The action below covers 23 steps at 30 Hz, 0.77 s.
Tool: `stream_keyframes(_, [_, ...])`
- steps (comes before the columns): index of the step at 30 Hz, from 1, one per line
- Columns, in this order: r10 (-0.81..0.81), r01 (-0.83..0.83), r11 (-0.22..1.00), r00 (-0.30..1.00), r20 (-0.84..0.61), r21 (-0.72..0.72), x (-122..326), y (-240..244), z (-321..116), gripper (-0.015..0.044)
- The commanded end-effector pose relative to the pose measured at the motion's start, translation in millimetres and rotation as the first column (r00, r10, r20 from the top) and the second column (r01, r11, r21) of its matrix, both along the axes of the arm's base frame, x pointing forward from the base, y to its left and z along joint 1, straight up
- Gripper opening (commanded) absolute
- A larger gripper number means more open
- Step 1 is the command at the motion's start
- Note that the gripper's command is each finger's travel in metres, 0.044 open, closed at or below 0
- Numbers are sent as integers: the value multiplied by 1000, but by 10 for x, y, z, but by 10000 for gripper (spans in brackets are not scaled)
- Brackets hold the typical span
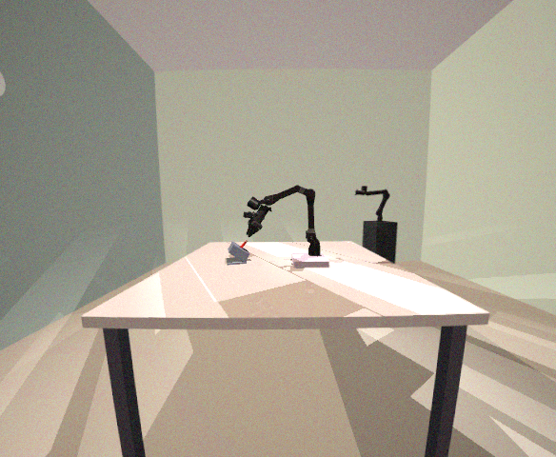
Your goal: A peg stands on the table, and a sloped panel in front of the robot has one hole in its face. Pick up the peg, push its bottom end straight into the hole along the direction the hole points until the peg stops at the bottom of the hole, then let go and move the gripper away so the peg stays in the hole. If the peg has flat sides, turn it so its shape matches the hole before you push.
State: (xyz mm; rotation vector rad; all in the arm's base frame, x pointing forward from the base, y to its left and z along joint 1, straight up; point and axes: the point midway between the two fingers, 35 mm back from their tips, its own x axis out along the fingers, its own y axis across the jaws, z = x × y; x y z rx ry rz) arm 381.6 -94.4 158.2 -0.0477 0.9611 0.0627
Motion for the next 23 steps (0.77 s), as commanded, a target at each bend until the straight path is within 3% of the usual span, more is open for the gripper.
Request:
stream_keyframes(1, [4, -4, 1000, 1000, 6, 0, -47, -3, 100, 440])
stream_keyframes(23, [2, -2, 1000, 1000, 3, -1, -235, -18, 312, 440])
